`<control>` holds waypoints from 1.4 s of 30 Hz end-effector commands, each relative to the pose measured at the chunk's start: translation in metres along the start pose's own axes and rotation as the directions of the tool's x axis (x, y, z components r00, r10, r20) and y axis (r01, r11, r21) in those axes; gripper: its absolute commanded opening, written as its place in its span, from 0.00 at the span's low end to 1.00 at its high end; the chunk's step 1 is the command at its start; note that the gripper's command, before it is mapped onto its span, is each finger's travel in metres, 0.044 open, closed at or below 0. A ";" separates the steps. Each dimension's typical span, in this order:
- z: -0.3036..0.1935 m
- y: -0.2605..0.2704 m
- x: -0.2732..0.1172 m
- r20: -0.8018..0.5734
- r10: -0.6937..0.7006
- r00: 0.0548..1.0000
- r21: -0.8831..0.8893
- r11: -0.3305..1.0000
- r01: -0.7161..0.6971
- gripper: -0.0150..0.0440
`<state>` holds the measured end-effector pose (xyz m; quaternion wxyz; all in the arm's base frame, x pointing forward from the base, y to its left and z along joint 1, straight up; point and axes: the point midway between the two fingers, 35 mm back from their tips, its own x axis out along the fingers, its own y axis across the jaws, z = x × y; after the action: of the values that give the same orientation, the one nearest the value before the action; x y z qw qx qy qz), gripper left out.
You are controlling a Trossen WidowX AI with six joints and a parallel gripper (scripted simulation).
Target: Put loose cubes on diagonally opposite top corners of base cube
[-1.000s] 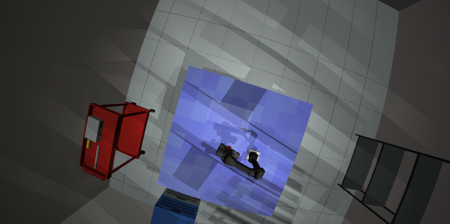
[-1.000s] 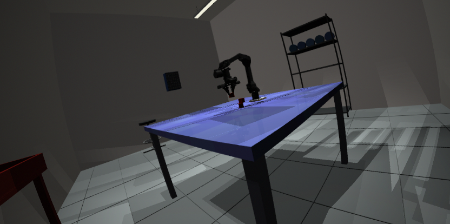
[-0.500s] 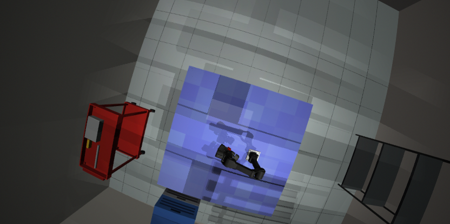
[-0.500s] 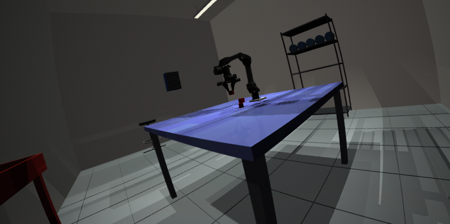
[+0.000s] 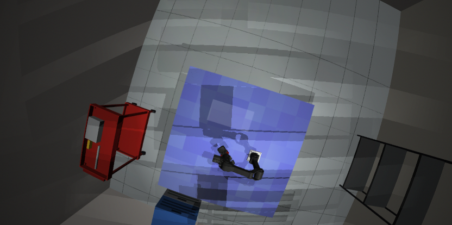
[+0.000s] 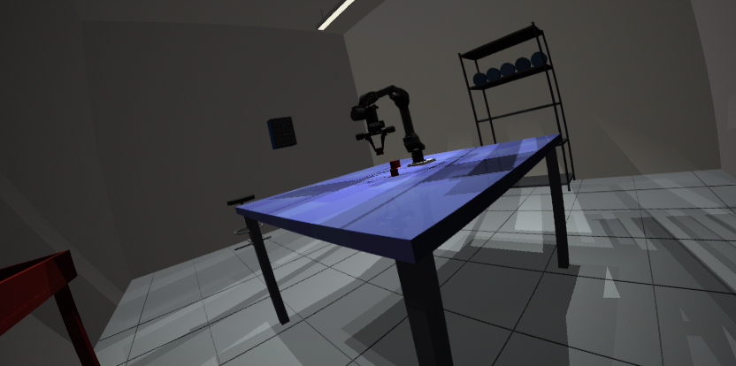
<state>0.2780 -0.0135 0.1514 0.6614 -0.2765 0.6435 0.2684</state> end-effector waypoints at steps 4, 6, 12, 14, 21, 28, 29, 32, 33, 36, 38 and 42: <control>0.023 0.003 0.002 0.006 -0.002 1.000 0.210 0.978 0.001 0.43; 0.028 0.004 0.002 0.007 -0.002 1.000 0.262 0.965 0.000 0.43; 0.044 0.009 0.004 0.008 -0.001 1.000 0.414 0.910 -0.002 0.43; 0.049 0.011 0.004 0.008 0.000 1.000 0.463 0.887 -0.003 0.43; 0.066 0.019 0.006 0.008 0.002 1.000 0.622 0.783 -0.006 0.43; 0.082 0.027 0.008 0.007 0.004 1.000 0.747 0.665 -0.008 0.43; 0.082 0.028 0.009 0.007 0.004 1.000 0.750 0.662 -0.008 0.43; 0.082 0.028 0.009 0.007 0.004 1.000 0.750 0.662 -0.008 0.43; 0.082 0.028 0.009 0.007 0.004 1.000 0.750 0.662 -0.008 0.43; 0.082 0.028 0.009 0.007 0.003 1.000 0.749 0.663 -0.008 0.43; 0.082 0.028 0.013 0.007 -0.001 1.000 0.744 0.668 -0.004 0.43; 0.082 0.029 0.024 0.005 -0.013 1.000 0.729 0.684 0.005 0.43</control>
<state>0.3172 0.0651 0.1387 0.7214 0.0155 0.6923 -0.0113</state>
